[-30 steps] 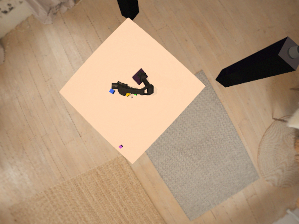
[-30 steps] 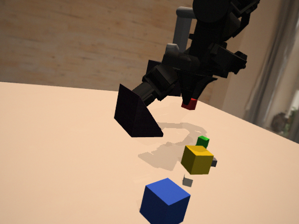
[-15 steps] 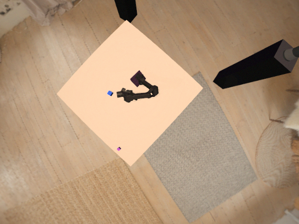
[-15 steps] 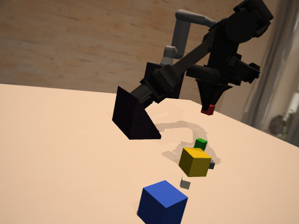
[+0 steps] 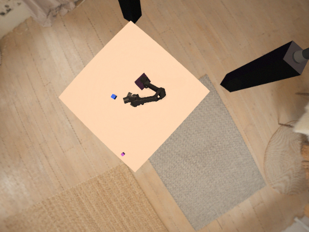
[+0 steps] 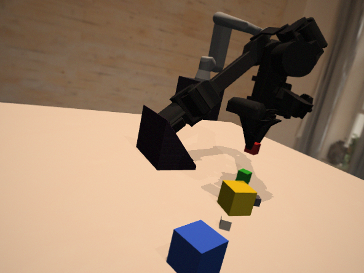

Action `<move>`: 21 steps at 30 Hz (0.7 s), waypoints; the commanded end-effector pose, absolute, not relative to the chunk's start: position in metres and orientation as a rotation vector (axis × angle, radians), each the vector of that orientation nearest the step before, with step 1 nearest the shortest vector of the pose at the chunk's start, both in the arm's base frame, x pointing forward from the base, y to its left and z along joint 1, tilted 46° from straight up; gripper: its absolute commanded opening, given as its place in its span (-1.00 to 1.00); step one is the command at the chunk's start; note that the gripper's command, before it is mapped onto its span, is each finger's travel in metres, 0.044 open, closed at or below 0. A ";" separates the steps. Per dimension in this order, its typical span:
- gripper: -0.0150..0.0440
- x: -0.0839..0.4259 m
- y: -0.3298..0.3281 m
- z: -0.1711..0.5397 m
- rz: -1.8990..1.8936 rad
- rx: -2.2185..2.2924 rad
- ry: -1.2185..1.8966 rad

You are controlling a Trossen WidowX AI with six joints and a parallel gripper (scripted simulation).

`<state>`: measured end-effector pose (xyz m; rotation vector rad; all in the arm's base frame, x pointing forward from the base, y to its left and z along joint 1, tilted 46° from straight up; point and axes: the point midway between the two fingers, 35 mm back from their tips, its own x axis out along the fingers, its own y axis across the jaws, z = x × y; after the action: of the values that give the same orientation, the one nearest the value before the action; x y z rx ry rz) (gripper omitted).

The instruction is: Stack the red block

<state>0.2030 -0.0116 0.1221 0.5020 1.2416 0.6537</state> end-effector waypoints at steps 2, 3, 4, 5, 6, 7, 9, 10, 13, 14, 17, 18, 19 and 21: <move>-0.49 0.206 -0.001 0.114 0.653 0.508 1.238; -0.49 0.206 -0.001 0.114 0.653 0.508 1.238; -0.49 0.206 0.000 0.114 0.653 0.508 1.238; -0.49 0.206 0.001 0.113 0.653 0.508 1.238; -0.49 0.207 0.002 0.111 0.653 0.508 1.238; -0.49 0.207 0.004 0.110 0.652 0.508 1.238; -0.49 0.208 0.008 0.105 0.652 0.508 1.238; -0.49 0.209 0.010 0.103 0.652 0.508 1.238; -0.49 0.211 0.018 0.095 0.653 0.508 1.237; -0.49 0.211 0.020 0.094 0.654 0.508 1.237; -0.49 0.211 0.020 0.094 0.654 0.509 1.237; -0.49 0.211 0.020 0.094 0.654 0.509 1.237; -0.49 0.211 0.020 0.094 0.654 0.509 1.237; -0.49 0.211 0.020 0.094 0.654 0.509 1.237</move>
<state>0.2108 0.0191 0.0941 0.5017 1.2374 0.6554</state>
